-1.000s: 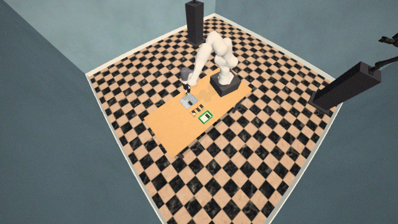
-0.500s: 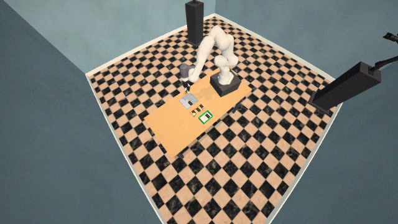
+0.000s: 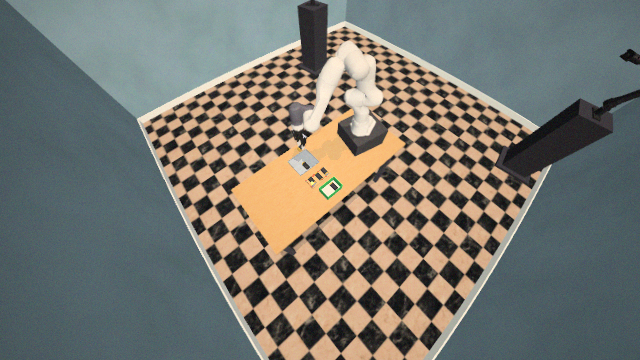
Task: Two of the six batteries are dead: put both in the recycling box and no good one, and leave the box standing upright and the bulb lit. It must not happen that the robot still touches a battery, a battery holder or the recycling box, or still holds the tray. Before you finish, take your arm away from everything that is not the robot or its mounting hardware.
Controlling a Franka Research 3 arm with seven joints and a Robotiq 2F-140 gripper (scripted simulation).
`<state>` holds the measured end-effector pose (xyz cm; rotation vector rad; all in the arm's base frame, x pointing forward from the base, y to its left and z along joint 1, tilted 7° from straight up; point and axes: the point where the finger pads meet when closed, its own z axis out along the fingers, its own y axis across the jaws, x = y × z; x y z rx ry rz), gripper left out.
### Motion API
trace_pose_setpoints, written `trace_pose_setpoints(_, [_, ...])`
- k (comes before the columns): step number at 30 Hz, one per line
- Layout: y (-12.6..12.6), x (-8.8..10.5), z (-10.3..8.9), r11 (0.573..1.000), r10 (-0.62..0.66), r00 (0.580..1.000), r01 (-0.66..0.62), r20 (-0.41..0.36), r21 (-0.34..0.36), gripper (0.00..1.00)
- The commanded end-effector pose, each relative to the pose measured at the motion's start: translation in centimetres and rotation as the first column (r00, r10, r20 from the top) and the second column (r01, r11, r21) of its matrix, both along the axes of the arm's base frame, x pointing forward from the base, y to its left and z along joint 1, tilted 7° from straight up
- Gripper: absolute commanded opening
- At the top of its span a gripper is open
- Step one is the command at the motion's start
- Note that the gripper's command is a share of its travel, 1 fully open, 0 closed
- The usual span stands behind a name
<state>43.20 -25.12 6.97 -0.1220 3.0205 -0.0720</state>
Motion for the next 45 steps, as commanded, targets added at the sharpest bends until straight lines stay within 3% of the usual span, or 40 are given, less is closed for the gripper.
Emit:
trace_pose_setpoints(1, [0.0, 0.0, 0.0, 0.975, 0.22, 0.975, -0.22, -0.014, -0.027, 0.16])
trace_pose_setpoints(3, [0.0, 0.0, 0.0, 0.934, 0.354, 0.935, -0.355, -0.025, -0.041, 0.16])
trace_pose_setpoints(6, [0.0, 0.0, 0.0, 0.831, 0.552, 0.833, -0.554, -0.046, -0.06, 0.16])
trace_pose_setpoints(11, [0.0, 0.0, 0.0, 0.586, 0.802, 0.591, -0.806, -0.086, -0.079, 0.16])
trace_pose_setpoints(16, [0.0, 0.0, 0.0, 0.37, 0.919, 0.378, -0.925, -0.116, -0.084, 0.16])
trace_pose_setpoints(18, [0.0, 0.0, 0.0, 0.37, 0.919, 0.378, -0.925, -0.116, -0.084, 0.16])
trace_pose_setpoints(21, [0.0, 0.0, 0.0, 0.298, 0.944, 0.306, -0.951, -0.126, -0.083, 0.16])
trace_pose_setpoints(24, [0.0, 0.0, 0.0, 0.271, 0.951, 0.28, -0.959, -0.129, -0.083, 0.16])
trace_pose_setpoints(38, [0.3, 0.1, 0.0, 0.269, 0.952, 0.278, -0.96, -0.13, -0.083, 0.16])
trace_pose_setpoints(45, [3.0, 0.9, 0.0, 0.269, 0.952, 0.278, -0.96, -0.13, -0.083, 0.16])
